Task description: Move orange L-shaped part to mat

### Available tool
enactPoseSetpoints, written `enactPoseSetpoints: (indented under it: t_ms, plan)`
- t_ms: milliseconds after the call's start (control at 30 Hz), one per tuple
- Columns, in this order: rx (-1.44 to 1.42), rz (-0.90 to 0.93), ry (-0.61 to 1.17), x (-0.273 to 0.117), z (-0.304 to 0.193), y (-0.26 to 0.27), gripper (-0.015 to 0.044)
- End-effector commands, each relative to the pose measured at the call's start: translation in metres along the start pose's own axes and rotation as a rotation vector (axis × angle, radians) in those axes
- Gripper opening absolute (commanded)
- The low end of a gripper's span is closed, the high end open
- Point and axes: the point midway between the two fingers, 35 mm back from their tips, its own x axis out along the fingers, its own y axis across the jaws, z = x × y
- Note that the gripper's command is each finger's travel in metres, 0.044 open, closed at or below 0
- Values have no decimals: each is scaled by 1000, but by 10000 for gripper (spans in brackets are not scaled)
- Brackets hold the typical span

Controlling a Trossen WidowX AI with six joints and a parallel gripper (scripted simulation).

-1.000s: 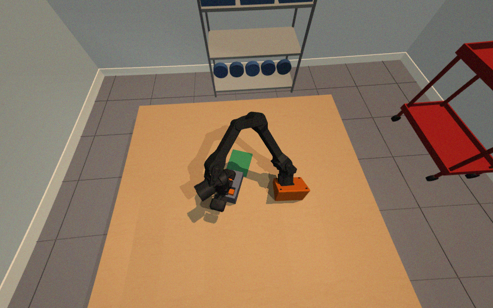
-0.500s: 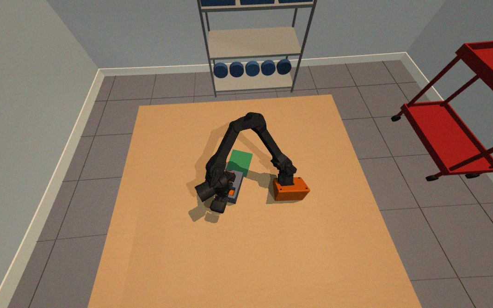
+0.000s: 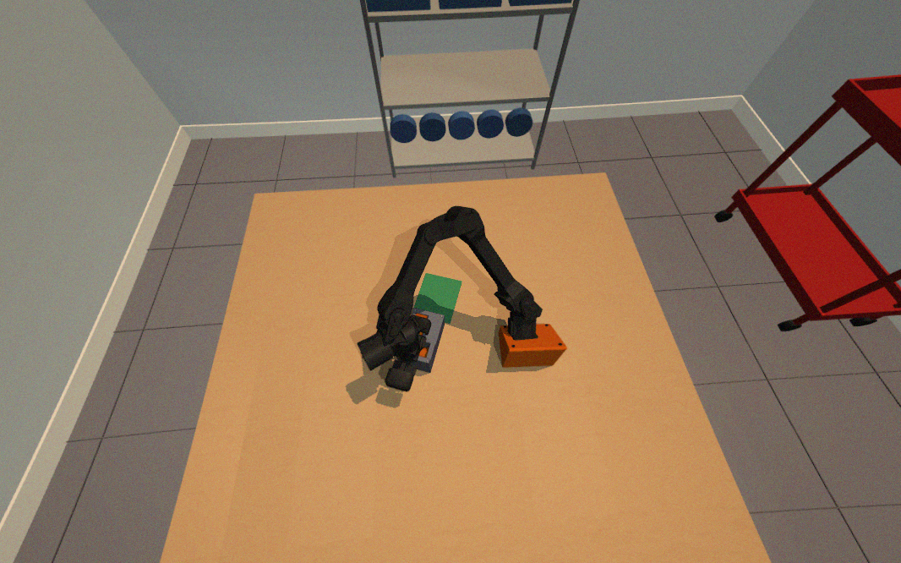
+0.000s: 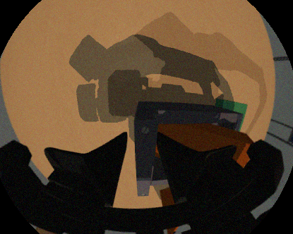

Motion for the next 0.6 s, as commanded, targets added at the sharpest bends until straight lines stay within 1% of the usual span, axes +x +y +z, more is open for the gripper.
enactPoseSetpoints:
  t_ms: [0,567]
  plan:
    - [-11,-19,5,4,-3,-4,180]
    - [-2,-2,2,1,-1,0,180]
